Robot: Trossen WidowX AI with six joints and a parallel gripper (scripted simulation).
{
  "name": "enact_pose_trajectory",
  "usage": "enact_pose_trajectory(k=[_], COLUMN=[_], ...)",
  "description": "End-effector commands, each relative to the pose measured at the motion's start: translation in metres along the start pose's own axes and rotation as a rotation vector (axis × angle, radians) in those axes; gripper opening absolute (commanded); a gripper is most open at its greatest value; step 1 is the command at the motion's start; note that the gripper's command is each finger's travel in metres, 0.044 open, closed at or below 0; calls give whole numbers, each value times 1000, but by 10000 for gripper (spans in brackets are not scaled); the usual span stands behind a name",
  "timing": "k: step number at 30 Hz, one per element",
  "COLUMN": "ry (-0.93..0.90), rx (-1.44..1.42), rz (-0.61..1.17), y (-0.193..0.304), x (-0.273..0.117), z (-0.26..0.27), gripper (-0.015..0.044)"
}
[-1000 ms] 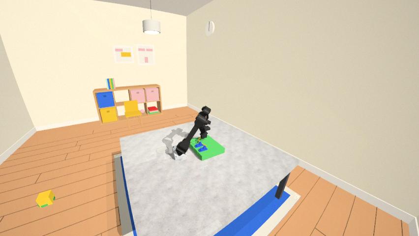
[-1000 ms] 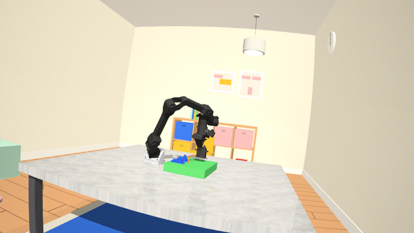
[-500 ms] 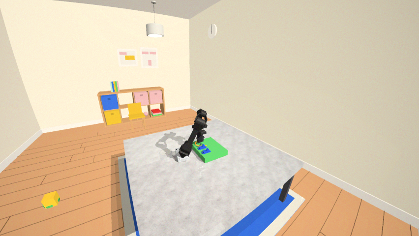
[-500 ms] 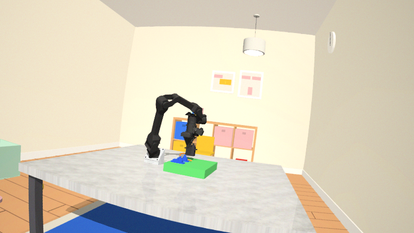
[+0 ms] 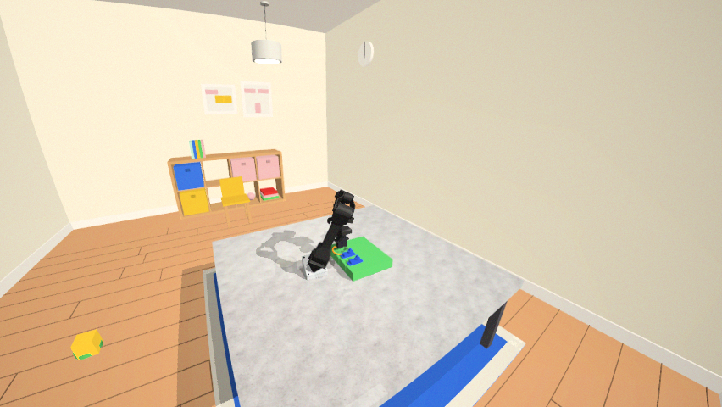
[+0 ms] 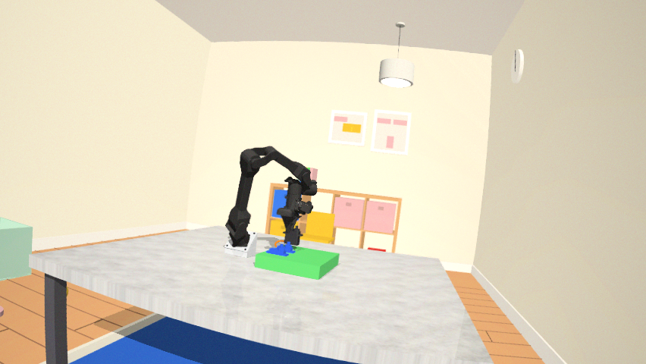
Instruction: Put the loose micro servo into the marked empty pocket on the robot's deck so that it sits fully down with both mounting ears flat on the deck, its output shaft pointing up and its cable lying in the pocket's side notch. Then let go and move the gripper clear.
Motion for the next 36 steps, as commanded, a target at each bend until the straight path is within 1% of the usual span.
enact_pose_trajectory(k=[1, 16, 36], ry=[3, 3, 4], rx=[-4, -4, -4], rz=[-3, -3, -3], y=[0, 0, 0], x=[6, 11, 30], z=[0, 0, -1], gripper=[0, 0, 0])
Point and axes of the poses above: the point midway between the two fingers, 35 mm back from their tips, its own x axis out along the fingers, its own z axis across the jaws, y = z × x, the point moved 5 cm from there along -x, back along the fingers, and after that the axes turned 2 degrees about x, right-handed, at the moved point
